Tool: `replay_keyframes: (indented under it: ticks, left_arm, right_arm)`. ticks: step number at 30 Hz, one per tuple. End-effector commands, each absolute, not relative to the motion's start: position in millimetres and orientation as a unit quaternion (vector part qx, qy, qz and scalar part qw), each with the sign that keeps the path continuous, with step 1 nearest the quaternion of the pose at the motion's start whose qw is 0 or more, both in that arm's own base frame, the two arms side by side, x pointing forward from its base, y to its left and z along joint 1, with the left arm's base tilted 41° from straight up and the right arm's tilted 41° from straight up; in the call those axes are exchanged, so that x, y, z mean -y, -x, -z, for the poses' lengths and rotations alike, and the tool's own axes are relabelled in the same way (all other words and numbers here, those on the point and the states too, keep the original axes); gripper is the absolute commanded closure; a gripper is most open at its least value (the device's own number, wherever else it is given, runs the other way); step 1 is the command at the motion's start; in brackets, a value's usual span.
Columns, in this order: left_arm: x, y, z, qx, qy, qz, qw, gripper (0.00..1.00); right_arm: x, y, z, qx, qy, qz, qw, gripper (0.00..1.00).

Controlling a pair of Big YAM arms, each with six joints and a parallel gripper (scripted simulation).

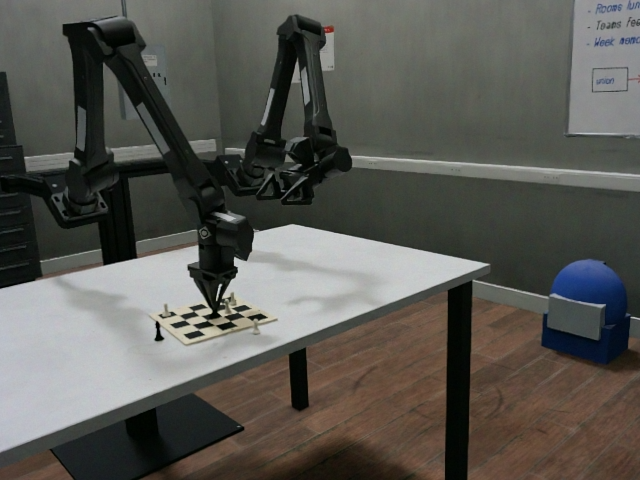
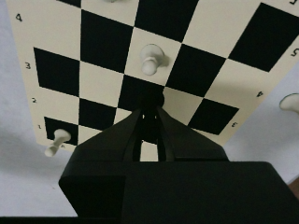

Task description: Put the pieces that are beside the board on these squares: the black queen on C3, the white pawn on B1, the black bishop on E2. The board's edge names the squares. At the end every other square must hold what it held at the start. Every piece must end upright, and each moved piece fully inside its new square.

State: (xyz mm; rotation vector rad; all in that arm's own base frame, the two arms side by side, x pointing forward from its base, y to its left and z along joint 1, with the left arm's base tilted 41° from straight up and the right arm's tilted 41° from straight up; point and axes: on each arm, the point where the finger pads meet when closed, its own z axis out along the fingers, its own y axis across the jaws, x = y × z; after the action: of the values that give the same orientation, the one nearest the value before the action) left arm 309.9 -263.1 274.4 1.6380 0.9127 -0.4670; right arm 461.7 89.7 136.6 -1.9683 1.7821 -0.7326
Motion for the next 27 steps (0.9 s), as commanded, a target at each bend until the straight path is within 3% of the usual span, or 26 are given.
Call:
replay_keyframes:
  ticks: [1,3,27]
  left_arm:
    - [265,-311,-288,-0.372,-0.700,0.189,0.579,0.00]
    - [265,-311,-288,-0.372,-0.700,0.189,0.579,0.00]
    - [265,-311,-288,-0.372,-0.700,0.189,0.579,0.00]
  right_arm:
    - [-94,-463,-129,-0.632,0.703,0.261,0.194,0.72]
    - [-94,-463,-129,-0.632,0.703,0.261,0.194,0.49]
    - [-105,-437,-226,-0.627,0.691,0.276,0.231,0.49]
